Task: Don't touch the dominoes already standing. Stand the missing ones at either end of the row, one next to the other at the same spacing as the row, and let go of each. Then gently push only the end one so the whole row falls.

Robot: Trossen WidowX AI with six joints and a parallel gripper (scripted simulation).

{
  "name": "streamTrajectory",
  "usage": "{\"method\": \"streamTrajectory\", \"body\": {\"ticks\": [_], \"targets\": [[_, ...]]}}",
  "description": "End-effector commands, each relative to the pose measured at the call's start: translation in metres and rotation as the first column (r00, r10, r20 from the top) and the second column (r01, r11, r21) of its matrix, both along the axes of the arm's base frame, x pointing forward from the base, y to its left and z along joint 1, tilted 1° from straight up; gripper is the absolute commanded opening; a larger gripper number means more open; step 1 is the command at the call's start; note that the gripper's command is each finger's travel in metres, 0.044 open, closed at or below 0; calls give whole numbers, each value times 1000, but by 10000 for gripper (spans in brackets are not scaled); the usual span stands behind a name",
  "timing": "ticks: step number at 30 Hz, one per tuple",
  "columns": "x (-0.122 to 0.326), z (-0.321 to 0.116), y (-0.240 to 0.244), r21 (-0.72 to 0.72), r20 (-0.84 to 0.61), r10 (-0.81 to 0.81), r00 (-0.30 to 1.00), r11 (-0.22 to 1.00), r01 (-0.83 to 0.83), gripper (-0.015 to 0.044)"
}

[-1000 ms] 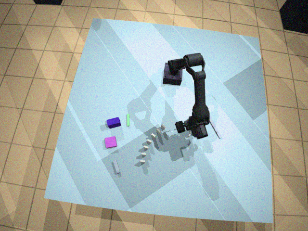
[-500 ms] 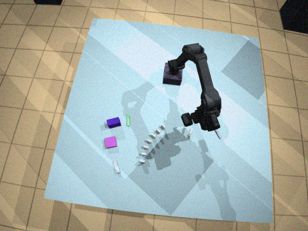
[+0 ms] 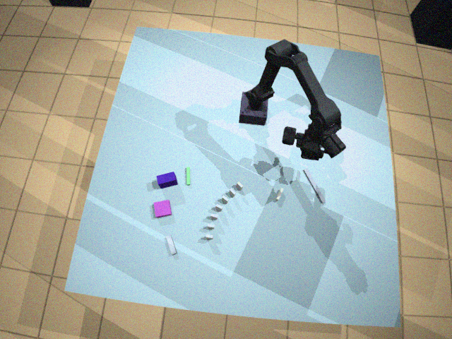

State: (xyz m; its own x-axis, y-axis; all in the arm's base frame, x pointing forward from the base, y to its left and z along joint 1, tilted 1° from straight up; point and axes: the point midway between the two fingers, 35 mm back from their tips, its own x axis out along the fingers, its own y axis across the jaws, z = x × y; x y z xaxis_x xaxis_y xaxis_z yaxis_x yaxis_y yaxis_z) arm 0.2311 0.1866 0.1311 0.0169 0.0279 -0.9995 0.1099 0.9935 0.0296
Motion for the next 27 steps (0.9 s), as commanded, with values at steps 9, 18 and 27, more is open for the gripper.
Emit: {"method": "streamTrajectory", "body": {"ticks": [9,18,27], "targets": [[-2,-16,2,-72,116,-43,992,996,51,27],[6,-42,5,-196,340,1,941,978,70,27],[9,-56,9,-262,562,54,826,958,116,27]]}}
